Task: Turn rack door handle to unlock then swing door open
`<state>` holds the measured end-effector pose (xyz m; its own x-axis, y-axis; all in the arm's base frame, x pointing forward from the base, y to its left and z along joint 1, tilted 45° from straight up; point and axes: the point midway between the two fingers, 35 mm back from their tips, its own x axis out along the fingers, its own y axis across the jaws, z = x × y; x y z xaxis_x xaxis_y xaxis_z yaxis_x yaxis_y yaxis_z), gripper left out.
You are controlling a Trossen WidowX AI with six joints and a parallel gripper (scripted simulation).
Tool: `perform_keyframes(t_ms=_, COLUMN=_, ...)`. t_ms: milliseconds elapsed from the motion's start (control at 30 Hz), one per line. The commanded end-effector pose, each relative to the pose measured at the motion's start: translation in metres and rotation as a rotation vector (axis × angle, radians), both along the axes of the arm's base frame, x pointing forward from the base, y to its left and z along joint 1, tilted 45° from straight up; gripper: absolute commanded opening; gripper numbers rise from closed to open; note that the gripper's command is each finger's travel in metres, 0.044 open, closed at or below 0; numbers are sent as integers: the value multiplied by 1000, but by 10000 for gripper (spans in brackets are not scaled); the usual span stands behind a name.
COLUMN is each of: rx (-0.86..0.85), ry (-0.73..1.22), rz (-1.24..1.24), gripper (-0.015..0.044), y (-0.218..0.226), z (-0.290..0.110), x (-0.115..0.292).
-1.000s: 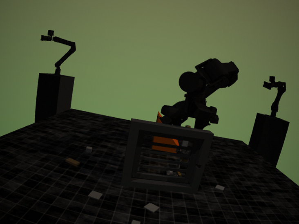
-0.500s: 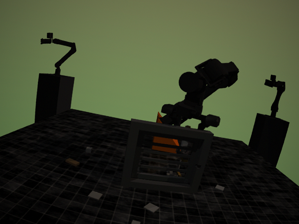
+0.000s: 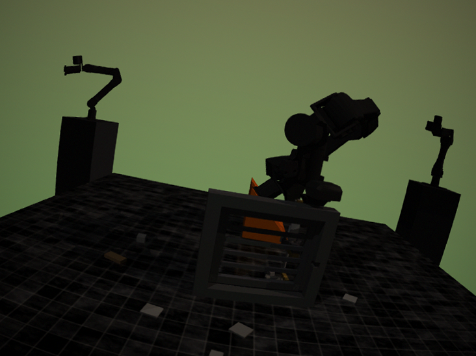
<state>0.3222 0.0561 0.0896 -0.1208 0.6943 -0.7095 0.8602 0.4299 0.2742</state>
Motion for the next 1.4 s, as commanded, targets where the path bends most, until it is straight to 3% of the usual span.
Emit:
perform_keyframes(t_ms=0, rx=-24, ry=136, rz=-148, gripper=293, y=1, z=-1, x=2)
perform_keyframes(t_ms=167, rx=-49, ry=285, rz=-300, gripper=293, y=1, z=-1, x=2)
perform_keyframes(t_ms=433, rx=-50, ry=291, rz=-306, gripper=293, y=1, z=-1, x=2)
perform_keyframes(t_ms=1367, rx=-50, ry=291, rz=-306, gripper=106, y=1, z=-1, x=2)
